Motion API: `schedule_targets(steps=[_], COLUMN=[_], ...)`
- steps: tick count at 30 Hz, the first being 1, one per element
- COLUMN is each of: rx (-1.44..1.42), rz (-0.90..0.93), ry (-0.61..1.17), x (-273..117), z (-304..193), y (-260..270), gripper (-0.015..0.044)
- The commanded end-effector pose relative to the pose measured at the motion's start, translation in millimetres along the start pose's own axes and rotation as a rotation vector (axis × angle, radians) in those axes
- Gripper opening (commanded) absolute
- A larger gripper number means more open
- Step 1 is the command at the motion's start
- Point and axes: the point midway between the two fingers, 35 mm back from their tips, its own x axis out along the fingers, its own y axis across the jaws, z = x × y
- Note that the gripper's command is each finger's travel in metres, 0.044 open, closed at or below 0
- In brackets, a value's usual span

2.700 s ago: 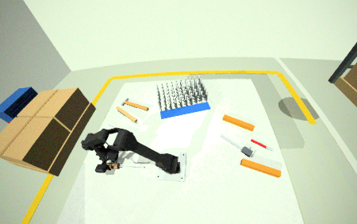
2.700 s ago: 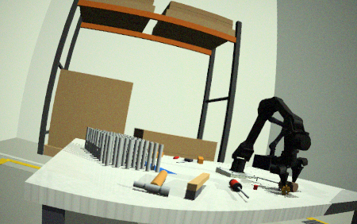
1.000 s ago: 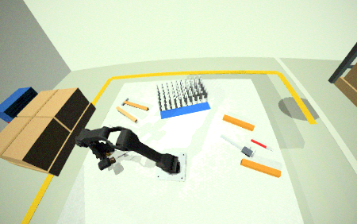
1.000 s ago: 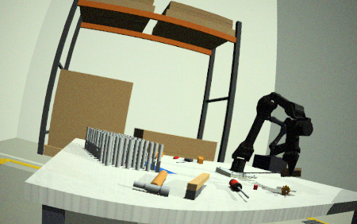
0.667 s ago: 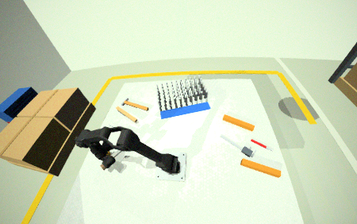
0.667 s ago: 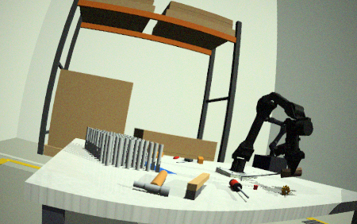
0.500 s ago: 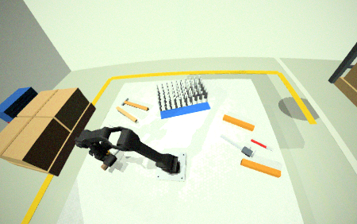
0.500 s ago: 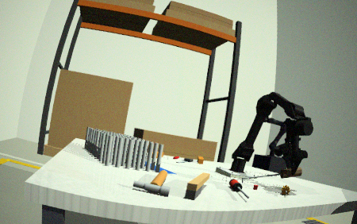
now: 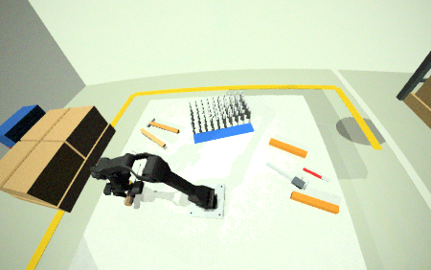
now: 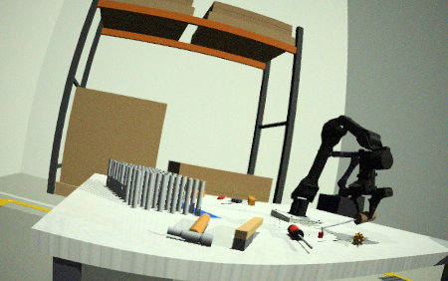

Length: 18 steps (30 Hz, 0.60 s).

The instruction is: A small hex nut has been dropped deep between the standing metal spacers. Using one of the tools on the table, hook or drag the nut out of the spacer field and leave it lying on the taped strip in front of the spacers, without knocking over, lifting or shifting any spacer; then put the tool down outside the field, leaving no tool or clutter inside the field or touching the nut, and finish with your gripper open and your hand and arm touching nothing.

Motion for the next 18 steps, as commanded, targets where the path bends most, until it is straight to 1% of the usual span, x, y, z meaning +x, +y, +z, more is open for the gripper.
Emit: schedule_targets(steps=[1,18], rx=[-0.138,-0.726], rz=[0.014,0.022], ry=[-0.014,-0.059], x=[-2.5,-1.6], z=[-0.2,-1.0], y=[0.5,0.0], gripper=[0.0000,0.0000])
